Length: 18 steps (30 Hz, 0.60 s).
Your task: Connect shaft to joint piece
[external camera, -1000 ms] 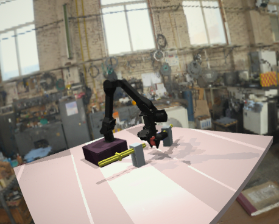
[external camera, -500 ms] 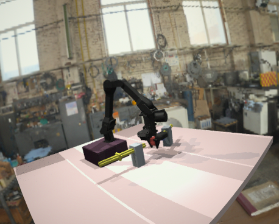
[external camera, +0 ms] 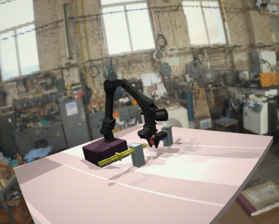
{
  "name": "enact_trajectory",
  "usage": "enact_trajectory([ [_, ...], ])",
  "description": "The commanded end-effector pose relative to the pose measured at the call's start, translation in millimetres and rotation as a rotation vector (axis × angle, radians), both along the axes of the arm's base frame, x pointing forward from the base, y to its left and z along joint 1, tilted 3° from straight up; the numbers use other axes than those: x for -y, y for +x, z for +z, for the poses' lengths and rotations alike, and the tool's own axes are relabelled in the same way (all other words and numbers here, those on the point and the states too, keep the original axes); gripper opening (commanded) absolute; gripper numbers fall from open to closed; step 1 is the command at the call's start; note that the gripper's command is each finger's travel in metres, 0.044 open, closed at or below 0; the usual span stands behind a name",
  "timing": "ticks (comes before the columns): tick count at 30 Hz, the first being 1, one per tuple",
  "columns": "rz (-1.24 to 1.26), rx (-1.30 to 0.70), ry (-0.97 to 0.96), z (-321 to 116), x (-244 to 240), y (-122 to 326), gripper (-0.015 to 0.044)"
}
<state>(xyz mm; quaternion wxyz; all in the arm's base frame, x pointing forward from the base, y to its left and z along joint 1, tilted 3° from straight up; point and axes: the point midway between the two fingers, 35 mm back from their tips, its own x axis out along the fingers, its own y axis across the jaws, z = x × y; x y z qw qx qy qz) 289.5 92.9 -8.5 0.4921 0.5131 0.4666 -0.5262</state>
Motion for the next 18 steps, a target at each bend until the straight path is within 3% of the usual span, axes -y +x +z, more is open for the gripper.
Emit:
enact_trajectory([
  [1, 0.001, 0.000, 0.001, 0.0, 0.0, 0.0, 0.0000],
  [8, 0.001, 0.000, 0.001, 0.0, 0.0, 0.0, 0.0000],
  [13, 0.001, 0.000, 0.001, 0.0, 0.0, 0.0, 0.0131],
  [16, 0.001, 0.000, 0.001, 0.0, 0.0, 0.0, 0.0147],
  [18, 0.001, 0.000, 0.001, 0.0, 0.0, 0.0, 0.0199],
])
